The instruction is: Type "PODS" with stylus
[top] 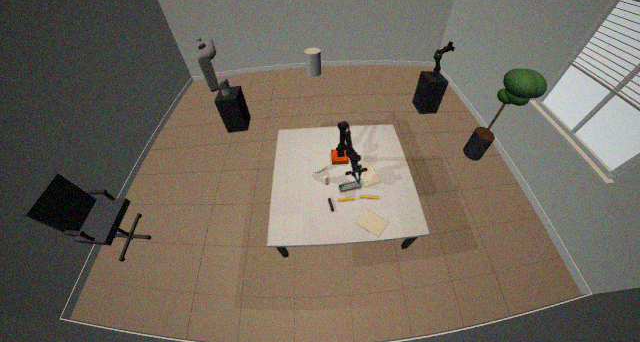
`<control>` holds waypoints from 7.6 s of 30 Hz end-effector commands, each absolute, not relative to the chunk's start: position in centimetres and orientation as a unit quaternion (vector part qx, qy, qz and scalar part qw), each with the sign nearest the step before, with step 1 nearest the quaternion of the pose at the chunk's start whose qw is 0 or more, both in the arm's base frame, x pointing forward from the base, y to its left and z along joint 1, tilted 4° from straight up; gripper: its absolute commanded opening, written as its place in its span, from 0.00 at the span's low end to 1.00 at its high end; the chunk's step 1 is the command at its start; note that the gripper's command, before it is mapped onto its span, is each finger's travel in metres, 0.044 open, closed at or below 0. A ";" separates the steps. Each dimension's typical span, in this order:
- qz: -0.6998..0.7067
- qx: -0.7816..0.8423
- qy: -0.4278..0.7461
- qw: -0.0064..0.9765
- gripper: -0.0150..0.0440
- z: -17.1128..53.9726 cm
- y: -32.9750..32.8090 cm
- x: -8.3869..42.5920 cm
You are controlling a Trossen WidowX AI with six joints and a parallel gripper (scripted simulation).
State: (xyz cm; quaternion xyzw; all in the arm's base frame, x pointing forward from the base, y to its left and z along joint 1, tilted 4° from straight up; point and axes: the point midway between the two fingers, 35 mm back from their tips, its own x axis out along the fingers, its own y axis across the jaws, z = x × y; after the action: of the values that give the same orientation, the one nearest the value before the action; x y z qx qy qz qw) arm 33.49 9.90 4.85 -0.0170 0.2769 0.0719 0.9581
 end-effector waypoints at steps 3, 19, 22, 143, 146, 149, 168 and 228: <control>0.068 -0.015 0.278 0.958 0.25 4.6 9.7 33.3; 0.068 -0.015 0.278 0.958 0.39 4.3 9.6 33.4; 0.068 -0.015 0.278 0.958 0.39 4.3 9.6 33.4; 0.068 -0.015 0.278 0.958 0.39 6.3 9.6 33.3; 0.069 -0.017 0.281 0.957 0.38 6.1 9.6 33.2; 0.069 -0.017 0.281 0.957 0.27 6.1 9.4 33.2; 0.067 -0.018 0.276 0.959 0.25 6.5 2.9 34.2; 0.067 -0.018 0.277 0.958 0.39 3.3 2.5 34.2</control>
State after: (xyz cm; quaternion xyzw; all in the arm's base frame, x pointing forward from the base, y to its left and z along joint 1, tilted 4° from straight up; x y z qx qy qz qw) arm 34.41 2.53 3.57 -0.0168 0.2745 0.0664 0.9591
